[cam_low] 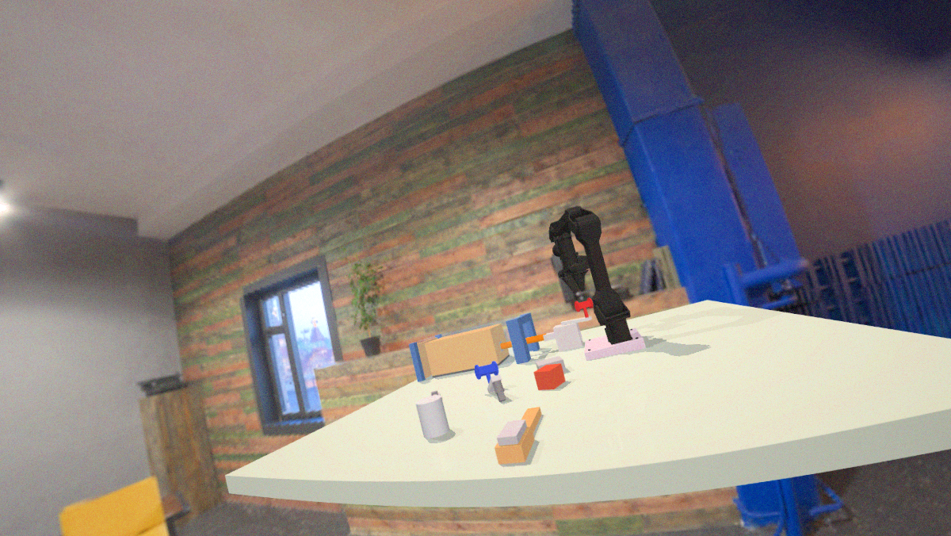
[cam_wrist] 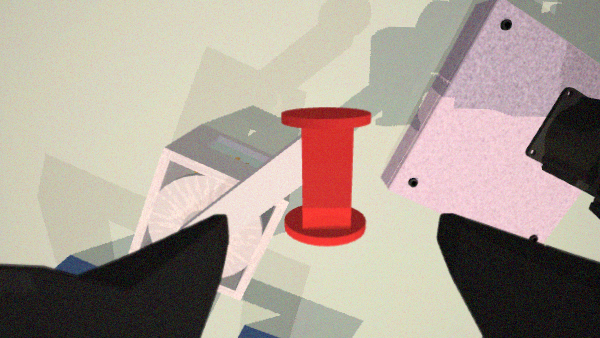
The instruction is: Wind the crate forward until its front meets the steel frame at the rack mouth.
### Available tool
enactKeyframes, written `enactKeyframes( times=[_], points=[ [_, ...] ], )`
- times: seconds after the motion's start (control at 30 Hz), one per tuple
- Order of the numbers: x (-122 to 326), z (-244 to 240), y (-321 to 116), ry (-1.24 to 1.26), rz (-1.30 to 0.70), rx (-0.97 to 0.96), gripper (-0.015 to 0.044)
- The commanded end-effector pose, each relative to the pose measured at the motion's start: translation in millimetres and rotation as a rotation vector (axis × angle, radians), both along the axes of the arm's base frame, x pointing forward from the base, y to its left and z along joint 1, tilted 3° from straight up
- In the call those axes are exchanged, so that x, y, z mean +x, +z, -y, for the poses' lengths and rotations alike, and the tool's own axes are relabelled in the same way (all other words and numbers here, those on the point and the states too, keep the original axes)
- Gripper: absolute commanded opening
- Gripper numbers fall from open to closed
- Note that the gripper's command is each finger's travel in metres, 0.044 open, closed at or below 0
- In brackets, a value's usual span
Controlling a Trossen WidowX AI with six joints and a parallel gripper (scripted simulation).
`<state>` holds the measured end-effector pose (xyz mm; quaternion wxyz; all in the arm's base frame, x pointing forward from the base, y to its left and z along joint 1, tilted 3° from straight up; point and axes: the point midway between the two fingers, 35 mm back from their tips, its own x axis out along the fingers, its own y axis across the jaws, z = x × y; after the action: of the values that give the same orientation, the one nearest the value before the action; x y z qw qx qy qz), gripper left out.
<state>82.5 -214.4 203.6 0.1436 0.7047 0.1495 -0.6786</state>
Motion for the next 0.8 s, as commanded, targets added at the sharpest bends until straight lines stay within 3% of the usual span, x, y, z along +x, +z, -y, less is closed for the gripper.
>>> enactKeyframes(
  times=[0.0, 0.77],
  points=[
    [-2, 0, -1, 0.011, 0.0, -0.001, 0.044],
    [1, 3, -37, 0.011, 0.0, -0.001, 0.044]
  ],
)
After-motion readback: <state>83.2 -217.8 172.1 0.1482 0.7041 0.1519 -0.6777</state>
